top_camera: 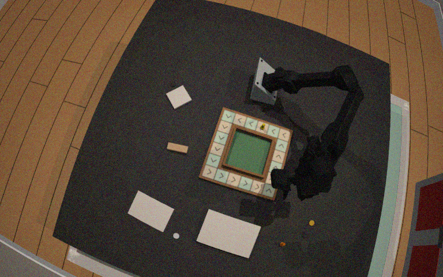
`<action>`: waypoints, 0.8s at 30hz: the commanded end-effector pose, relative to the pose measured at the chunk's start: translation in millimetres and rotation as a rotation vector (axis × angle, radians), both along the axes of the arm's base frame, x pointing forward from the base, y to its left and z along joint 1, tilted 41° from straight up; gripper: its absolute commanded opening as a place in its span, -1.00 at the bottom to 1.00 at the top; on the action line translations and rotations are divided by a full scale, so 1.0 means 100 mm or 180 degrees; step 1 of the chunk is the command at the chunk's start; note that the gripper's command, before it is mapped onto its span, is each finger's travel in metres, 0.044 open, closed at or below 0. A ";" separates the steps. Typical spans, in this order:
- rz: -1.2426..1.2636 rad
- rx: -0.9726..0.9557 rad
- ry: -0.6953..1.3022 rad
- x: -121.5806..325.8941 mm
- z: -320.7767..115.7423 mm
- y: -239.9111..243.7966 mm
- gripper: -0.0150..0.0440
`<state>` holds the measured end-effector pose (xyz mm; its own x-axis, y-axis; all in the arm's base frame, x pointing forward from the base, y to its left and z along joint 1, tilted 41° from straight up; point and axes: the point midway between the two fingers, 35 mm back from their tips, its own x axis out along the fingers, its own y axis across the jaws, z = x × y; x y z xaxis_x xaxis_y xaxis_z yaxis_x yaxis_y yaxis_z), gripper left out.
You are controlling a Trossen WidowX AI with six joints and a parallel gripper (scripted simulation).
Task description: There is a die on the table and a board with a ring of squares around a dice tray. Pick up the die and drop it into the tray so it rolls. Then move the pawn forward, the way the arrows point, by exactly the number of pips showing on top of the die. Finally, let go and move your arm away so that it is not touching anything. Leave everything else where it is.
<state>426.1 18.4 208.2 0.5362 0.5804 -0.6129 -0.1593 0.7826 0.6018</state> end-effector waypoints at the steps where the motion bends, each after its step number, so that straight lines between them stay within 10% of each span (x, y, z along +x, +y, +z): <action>1: 0.0345 0.0047 0.0424 -0.30 -0.17 0.54 0.44; 10: 0.1147 -0.0060 0.1396 -1.27 -0.45 1.54 0.44; 24: 0.1163 -0.0064 0.1416 -1.34 -0.60 1.62 0.44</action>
